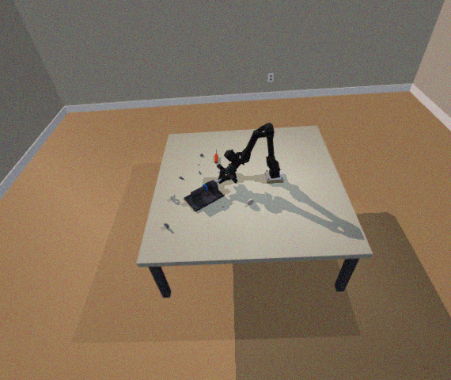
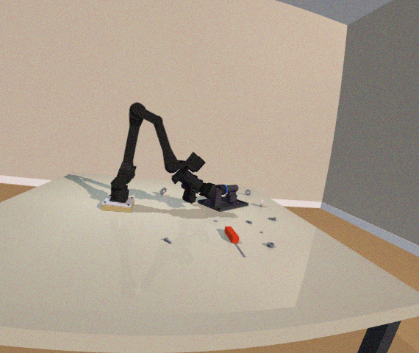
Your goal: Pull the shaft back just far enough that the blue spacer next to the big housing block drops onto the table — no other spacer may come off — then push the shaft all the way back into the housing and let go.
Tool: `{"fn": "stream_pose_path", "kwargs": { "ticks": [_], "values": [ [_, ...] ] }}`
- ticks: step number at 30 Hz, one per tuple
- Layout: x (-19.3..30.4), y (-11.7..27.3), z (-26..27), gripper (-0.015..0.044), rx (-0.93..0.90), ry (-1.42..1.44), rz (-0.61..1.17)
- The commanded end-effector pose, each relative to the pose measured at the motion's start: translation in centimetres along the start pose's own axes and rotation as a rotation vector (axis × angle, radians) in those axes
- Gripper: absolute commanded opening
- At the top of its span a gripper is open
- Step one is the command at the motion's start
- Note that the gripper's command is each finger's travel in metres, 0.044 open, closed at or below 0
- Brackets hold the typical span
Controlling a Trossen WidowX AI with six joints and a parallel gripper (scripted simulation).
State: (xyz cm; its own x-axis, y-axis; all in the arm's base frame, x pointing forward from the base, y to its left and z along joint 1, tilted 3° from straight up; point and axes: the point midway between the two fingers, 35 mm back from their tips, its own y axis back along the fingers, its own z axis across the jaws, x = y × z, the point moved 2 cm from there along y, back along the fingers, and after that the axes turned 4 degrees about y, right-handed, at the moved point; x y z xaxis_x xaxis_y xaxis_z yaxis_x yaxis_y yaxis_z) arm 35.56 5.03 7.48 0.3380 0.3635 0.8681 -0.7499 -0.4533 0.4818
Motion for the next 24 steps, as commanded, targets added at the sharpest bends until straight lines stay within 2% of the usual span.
{"fn": "stream_pose_path", "kwargs": {
  "ticks": [1, 24],
  "values": [
    [0.00, 0.08, -0.02, 0.0000, 0.001, 0.005, 0.001],
    [-0.10, 0.25, -0.03, 0.0000, 0.001, 0.005, 0.001]
  ]
}}
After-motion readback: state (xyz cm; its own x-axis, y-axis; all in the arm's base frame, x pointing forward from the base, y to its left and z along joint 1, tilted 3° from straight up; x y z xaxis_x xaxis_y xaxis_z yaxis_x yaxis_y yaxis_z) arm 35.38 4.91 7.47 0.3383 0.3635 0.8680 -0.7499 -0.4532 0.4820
